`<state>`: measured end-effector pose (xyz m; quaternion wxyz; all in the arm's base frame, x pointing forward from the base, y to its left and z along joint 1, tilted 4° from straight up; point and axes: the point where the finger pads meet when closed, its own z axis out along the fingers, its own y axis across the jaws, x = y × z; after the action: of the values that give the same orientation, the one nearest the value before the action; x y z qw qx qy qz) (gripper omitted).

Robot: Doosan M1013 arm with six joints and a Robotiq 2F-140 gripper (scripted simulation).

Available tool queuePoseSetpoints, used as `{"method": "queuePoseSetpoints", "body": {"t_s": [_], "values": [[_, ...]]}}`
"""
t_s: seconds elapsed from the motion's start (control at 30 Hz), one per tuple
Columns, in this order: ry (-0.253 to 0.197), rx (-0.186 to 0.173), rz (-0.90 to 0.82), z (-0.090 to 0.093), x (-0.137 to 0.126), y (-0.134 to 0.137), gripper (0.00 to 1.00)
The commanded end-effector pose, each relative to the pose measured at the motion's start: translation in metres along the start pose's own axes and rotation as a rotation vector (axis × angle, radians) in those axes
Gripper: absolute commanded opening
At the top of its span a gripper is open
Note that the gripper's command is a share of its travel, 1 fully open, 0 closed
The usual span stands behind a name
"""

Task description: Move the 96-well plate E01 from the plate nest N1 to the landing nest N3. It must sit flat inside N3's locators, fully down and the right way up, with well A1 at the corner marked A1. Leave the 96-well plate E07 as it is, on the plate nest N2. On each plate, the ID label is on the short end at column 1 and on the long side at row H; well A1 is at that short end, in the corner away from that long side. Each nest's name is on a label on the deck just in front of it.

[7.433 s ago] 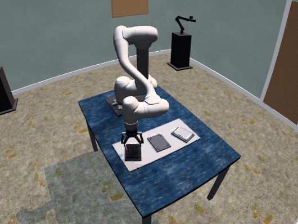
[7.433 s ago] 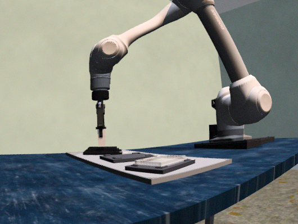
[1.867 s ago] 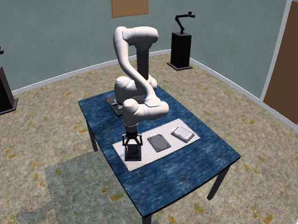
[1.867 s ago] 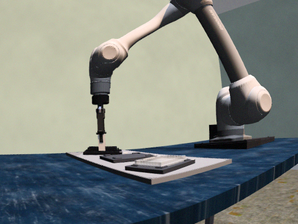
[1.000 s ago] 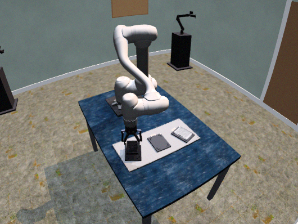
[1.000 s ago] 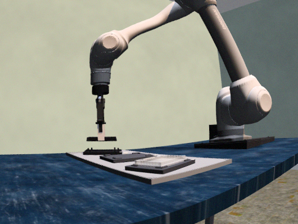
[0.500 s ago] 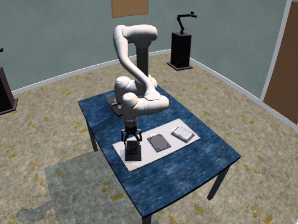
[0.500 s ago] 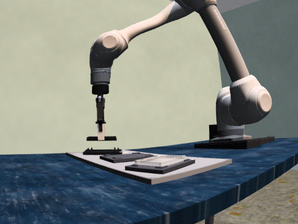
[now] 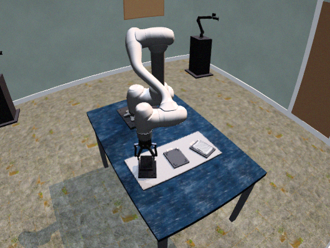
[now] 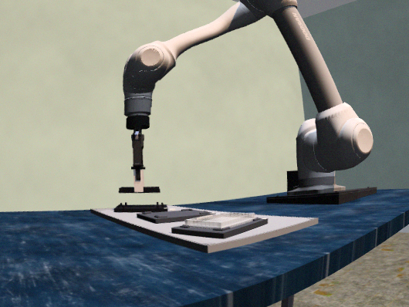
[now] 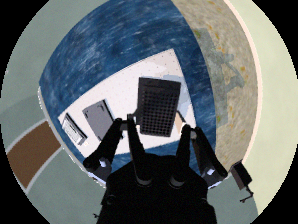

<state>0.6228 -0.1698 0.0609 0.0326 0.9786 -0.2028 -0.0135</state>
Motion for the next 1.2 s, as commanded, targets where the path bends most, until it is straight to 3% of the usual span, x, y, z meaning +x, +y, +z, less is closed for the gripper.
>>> {"method": "queuePoseSetpoints", "body": {"t_s": [0.0,0.3,1.17], "values": [[-0.002,0.002,-0.002,-0.0022,-0.0004,-0.0018,0.00],[-0.002,0.002,-0.013,-0.0022,-0.0004,-0.0018,0.00],[-0.002,0.003,-0.436,-0.0022,-0.0004,-0.0018,0.00]]}}
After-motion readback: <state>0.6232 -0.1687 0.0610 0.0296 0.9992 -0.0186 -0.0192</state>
